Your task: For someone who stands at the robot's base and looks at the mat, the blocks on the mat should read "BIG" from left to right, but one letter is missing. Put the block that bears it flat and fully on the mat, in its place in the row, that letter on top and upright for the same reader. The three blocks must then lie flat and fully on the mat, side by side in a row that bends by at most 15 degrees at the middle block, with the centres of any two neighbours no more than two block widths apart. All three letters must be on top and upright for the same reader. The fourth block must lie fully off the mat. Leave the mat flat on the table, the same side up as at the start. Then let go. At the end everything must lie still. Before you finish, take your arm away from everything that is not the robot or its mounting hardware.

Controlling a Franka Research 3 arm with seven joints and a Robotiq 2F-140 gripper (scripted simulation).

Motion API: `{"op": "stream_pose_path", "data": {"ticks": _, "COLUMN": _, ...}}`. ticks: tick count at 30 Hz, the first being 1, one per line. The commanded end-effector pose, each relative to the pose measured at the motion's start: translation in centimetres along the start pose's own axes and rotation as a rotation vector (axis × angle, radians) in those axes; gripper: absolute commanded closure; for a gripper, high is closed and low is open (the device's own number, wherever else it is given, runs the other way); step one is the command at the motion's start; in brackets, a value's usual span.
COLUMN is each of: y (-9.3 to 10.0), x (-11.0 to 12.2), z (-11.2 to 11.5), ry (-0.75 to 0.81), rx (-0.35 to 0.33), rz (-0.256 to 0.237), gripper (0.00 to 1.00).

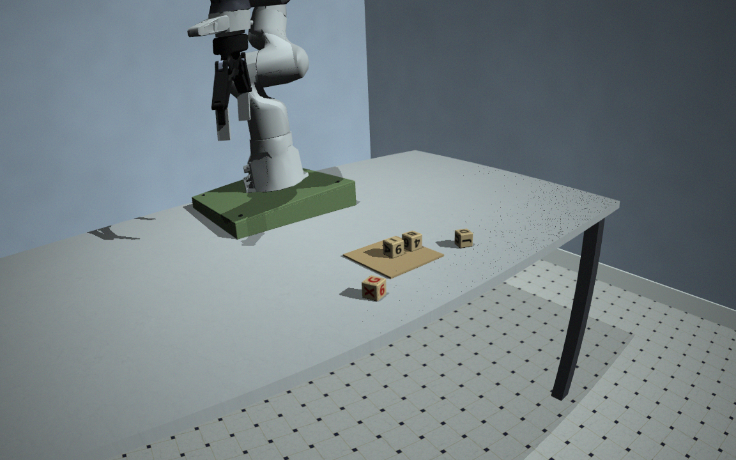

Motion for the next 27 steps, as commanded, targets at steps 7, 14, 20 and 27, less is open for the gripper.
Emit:
{"op": "stream_pose_path", "data": {"ticks": 7, "y": 0.0, "x": 0.0, "z": 0.0, "ry": 0.0, "rx": 0.0, "rz": 0.0, "gripper": 0.0}}
{"op": "stream_pose_path", "data": {"ticks": 14, "y": 0.0, "x": 0.0, "z": 0.0, "ry": 0.0, "rx": 0.0, "rz": 0.0, "gripper": 0.0}}
{"op": "stream_pose_path", "data": {"ticks": 20, "y": 0.0, "x": -0.1, "z": 0.1, "ry": -0.001, "rx": 0.004, "rz": 0.001, "gripper": 0.0}}
{"op": "stream_pose_path", "data": {"ticks": 27, "y": 0.6, "x": -2.8, "z": 2.1, "ry": -0.015, "rx": 0.097, "rz": 0.027, "gripper": 0.0}}
Point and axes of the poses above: the point where the finger pads meet when closed, its own y axis back along the fingers, its own x axis across the jaws, z = x × y, the point moved 2 cm from there along y, back along the fingers
